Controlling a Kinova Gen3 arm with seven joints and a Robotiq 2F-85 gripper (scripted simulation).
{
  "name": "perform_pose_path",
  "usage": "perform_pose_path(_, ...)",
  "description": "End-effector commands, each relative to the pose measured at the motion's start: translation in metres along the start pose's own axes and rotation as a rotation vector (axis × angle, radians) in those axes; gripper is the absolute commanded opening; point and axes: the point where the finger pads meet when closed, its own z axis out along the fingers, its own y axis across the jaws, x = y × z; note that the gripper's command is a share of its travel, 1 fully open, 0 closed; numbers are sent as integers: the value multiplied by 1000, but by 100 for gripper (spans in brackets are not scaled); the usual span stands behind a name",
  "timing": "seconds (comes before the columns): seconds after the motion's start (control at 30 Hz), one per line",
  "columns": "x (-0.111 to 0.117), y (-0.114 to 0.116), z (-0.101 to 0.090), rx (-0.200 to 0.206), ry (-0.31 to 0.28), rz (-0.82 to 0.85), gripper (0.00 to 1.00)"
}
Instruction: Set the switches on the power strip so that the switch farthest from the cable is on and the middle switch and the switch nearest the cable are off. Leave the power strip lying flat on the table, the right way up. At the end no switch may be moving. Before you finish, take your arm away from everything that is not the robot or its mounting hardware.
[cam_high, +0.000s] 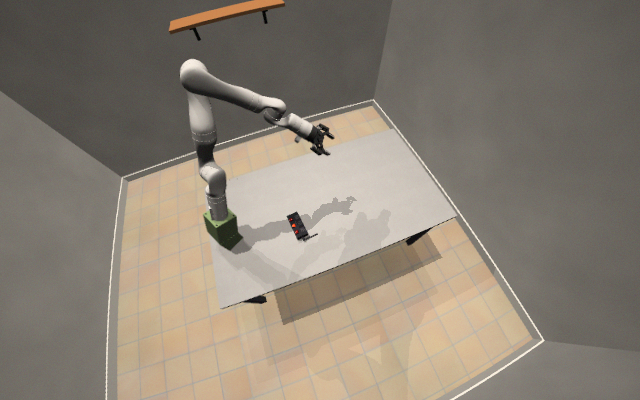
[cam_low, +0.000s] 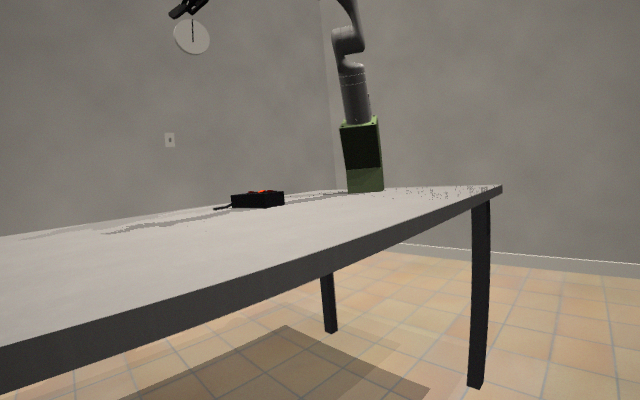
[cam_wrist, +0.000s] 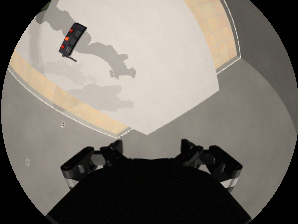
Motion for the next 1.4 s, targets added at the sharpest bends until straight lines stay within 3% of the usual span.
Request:
perform_pose_path(0.0,0,0,1,2,0,-1,100)
perform_pose_path(0.03,11,-15,14,22,29,35,100)
perform_pose_path(0.37,11,-15,14,22,29,35,100)
perform_pose_path(0.4,21,-30,27,44,58,73,100)
perform_pose_path(0.7,21,-30,27,44,58,73,100)
perform_pose_path(0.73,32,-45,39,66,86,113,100)
perform_pose_path(1.13,32,-45,39,66,86,113,100)
perform_pose_path(1.17,43,-61,50,90,113,153,100)
perform_pose_path(1.37,43,-61,50,90,113,153,100)
